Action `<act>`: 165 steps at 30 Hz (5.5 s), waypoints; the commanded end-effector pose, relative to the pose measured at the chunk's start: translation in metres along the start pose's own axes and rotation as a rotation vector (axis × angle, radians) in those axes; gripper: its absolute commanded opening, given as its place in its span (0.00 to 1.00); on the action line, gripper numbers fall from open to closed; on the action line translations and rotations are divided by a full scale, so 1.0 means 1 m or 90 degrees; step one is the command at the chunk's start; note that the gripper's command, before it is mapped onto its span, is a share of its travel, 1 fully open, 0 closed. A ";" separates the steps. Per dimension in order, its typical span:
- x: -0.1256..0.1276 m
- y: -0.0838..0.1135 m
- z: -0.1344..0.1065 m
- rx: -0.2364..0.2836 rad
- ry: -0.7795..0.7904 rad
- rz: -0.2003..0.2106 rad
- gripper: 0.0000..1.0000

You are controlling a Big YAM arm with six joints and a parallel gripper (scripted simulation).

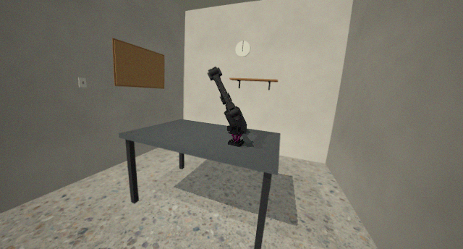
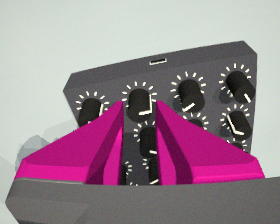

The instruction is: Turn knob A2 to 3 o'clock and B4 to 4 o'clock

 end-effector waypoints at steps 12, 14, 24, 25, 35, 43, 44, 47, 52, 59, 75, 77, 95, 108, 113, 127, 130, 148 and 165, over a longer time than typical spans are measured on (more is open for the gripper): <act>0.011 0.032 0.011 -0.023 -0.008 0.016 0.18; 0.008 0.036 0.007 -0.019 -0.005 0.013 0.18; 0.007 0.054 0.006 -0.018 -0.004 0.013 0.18; 0.007 0.054 0.006 -0.018 -0.004 0.013 0.18; 0.003 0.044 0.005 -0.008 -0.010 0.003 0.18; 0.003 0.044 0.005 -0.008 -0.010 0.003 0.18; 0.003 0.044 0.005 -0.008 -0.010 0.003 0.18; 0.003 0.044 0.005 -0.008 -0.010 0.003 0.18; 0.003 0.044 0.005 -0.008 -0.010 0.003 0.18; 0.003 0.044 0.005 -0.008 -0.010 0.003 0.18; -0.013 0.052 0.012 -0.021 0.019 0.013 0.18; -0.024 0.055 0.008 -0.021 0.051 0.013 0.18; -0.047 0.069 -0.003 -0.029 0.163 0.017 0.18; -0.047 0.069 -0.003 -0.029 0.163 0.017 0.18; -0.047 0.069 -0.003 -0.029 0.163 0.017 0.18; -0.050 0.061 -0.006 -0.020 0.162 0.011 0.18; -0.052 0.054 -0.008 -0.013 0.162 0.007 0.18; -0.053 0.037 -0.006 -0.014 0.160 0.007 0.18; -0.048 0.021 -0.005 -0.019 0.165 0.010 0.18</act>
Point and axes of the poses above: the point where the finger pads meet when closed, its own y axis back along the fingers, its own x axis across the jaws, z = x × y, the point moved 4 cm from there along y, back along the fingers, and after that the axes turned 6 degrees about y, right-handed, at the moved point
